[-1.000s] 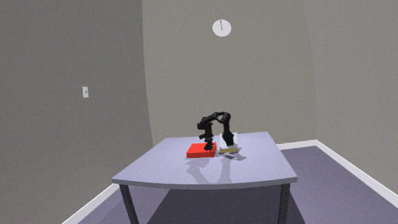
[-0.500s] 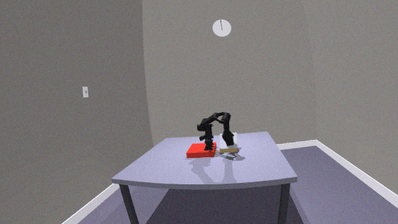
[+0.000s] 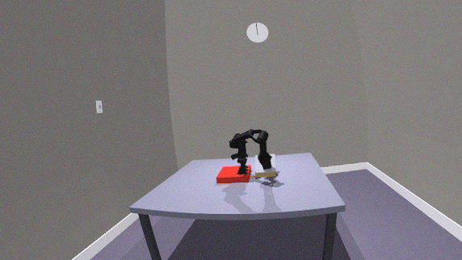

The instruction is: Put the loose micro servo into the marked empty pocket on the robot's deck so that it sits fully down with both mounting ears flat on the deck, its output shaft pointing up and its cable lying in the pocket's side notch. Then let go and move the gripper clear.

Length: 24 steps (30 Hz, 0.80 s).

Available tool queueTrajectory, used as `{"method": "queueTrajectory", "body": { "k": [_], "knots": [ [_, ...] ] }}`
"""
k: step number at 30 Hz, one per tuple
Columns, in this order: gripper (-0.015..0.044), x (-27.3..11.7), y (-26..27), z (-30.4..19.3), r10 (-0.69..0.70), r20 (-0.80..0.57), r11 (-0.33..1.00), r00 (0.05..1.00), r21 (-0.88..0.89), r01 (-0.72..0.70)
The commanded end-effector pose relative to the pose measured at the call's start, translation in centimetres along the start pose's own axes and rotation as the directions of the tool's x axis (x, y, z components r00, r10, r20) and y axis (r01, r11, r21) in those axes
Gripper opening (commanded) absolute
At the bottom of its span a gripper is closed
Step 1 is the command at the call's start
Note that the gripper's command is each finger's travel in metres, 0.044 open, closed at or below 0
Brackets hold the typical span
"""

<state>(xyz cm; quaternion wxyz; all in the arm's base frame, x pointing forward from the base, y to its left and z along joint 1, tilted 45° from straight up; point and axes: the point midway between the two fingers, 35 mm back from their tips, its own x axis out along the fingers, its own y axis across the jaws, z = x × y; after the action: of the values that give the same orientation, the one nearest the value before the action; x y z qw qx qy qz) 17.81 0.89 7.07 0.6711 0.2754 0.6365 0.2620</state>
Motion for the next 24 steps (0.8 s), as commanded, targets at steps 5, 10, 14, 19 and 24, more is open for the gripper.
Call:
{"method": "queueTrajectory", "body": {
  "k": [5,10,14,19,24],
  "knots": [
    [0.0266,-1.0,0.1,0.9,-0.001,0.001,1.0,1.0,-0.002,0.001],
    [0.0398,-3.5,0.1,4.7,-0.003,0.0,1.0,1.0,-0.005,0.003],
    [0.044,-5.6,0.1,8.2,-0.004,-0.001,1.0,1.0,-0.007,0.004],
    [0.044,-7.1,0.1,11.1,-0.005,-0.001,1.0,1.0,-0.009,0.005],
    [0.044,-8.4,0.0,10.9,-0.014,0.017,1.0,1.0,0.013,0.014]
  ]
}}
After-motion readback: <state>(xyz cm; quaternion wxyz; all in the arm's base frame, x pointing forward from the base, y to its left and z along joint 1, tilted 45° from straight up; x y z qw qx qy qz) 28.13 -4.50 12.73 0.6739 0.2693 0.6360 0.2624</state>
